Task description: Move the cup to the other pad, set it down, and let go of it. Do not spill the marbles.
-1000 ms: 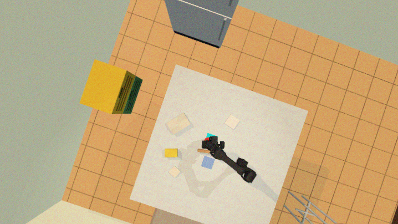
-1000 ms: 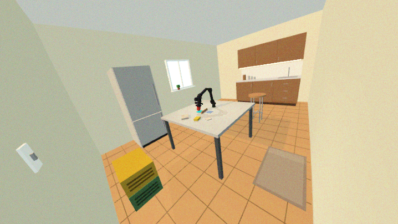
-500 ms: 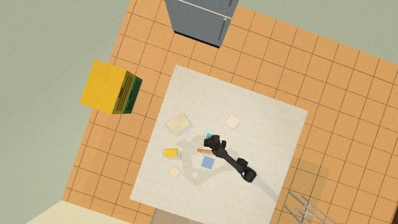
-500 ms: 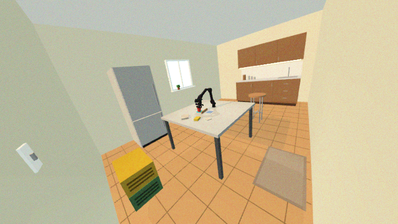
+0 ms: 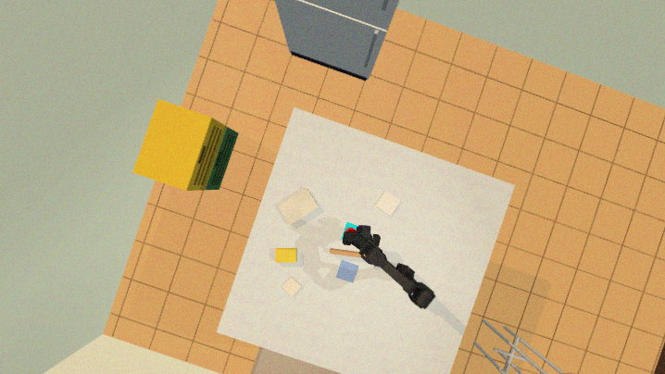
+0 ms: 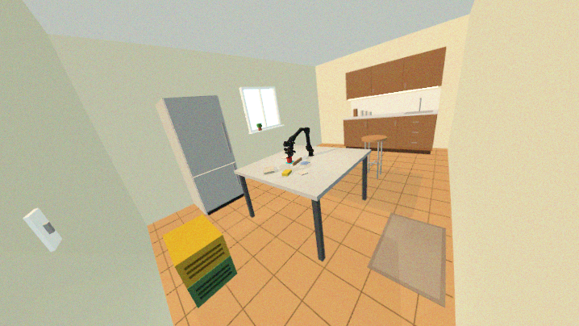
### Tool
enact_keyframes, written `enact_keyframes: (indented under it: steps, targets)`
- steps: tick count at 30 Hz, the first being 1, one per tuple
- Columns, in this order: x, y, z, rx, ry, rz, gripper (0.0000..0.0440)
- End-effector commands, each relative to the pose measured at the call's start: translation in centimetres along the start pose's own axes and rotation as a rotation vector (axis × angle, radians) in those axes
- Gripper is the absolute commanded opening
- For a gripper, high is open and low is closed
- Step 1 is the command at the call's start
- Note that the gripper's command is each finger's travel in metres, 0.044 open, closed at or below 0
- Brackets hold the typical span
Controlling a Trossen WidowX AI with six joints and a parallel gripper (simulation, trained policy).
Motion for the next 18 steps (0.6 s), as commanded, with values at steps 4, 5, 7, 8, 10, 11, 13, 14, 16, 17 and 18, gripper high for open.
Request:
enact_keyframes:
  steps: [4, 5, 7, 8, 10, 11, 13, 14, 16, 17, 18]
  targets:
    - [0.0, 1.3, -0.6, -0.038, -0.004, -0.007, 0.0218]
    - [0.0, 1.6, -0.7, -0.043, -0.006, -0.009, 0.0225]
    - [-0.1, 2.1, -0.9, -0.055, -0.01, -0.014, 0.0239]
    - [-0.2, 2.3, -0.9, -0.06, -0.012, -0.017, 0.0245]
    - [-0.3, 2.9, -1.1, -0.072, -0.016, -0.023, 0.0254]
    - [-0.3, 3.2, -1.1, -0.078, -0.018, -0.027, 0.0258]
    - [-0.5, 3.9, -1.2, -0.091, -0.021, -0.037, 0.0267]
    - [-0.6, 4.2, -1.2, -0.099, -0.022, -0.043, 0.0275]
    - [-0.9, 5.0, -1.3, -0.113, -0.024, -0.056, 0.0298]
    - [-1.0, 5.4, -1.3, -0.12, -0.025, -0.062, 0.031]
    - [-1.2, 5.8, -1.3, -0.126, -0.026, -0.069, 0.0325]
Point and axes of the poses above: the point midway between the two fingers, 35 mm back from their tips, its own y axis back along the fingers, its own z axis across the jaws, x = y × z, the point moved 8 cm from there along y, back along the fingers, and after that the axes turned 7 degrees about y, right-handed, at the moved point
